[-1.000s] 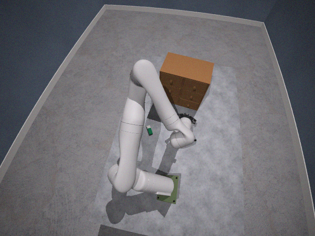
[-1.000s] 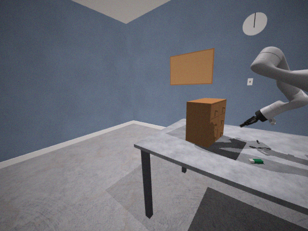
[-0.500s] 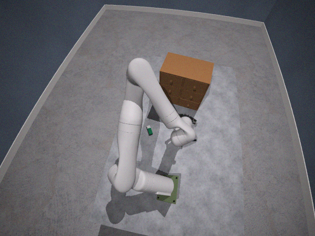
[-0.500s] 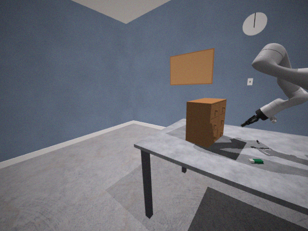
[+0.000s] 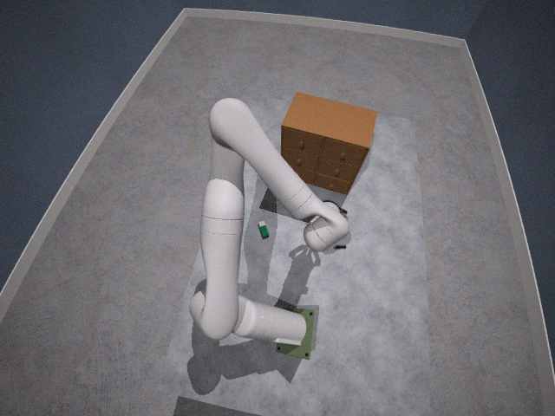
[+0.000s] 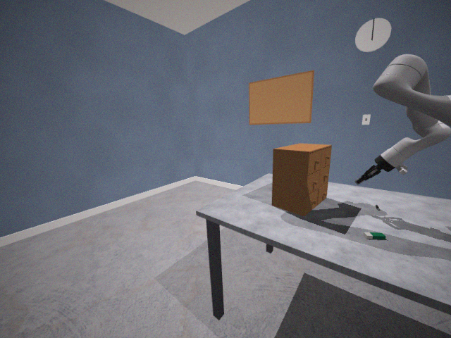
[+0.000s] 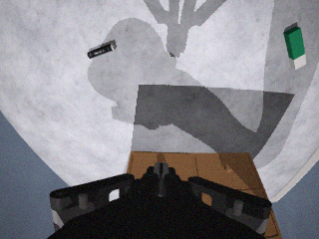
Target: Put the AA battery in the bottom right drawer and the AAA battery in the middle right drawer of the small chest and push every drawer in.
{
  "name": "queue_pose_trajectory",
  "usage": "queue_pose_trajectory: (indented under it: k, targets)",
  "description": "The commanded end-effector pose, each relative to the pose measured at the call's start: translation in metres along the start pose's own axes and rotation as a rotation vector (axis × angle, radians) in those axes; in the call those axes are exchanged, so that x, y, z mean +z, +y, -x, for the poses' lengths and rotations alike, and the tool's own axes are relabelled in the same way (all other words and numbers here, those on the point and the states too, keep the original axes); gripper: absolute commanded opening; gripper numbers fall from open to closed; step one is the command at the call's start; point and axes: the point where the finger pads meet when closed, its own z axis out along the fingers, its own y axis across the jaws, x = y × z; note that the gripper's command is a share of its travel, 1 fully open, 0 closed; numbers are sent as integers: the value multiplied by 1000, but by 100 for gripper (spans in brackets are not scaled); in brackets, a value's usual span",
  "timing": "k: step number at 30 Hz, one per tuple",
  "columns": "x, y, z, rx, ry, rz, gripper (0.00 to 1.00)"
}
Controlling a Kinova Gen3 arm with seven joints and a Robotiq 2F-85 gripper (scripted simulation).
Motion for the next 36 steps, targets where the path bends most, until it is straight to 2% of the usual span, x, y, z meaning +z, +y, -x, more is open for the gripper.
queue_pose_trajectory:
  k: [1, 13, 15, 30, 32, 36]
  targets:
    - [-4, 2, 6, -11, 8, 1, 0]
    - [-22, 2, 6, -11, 130, 0, 0]
    - [-22, 2, 6, -11, 130, 0, 0]
    - [-48, 1, 7, -11, 306, -1, 0]
    - [-48, 1, 7, -11, 306, -1, 0]
    - [-55, 1, 7, -11, 356, -2, 0]
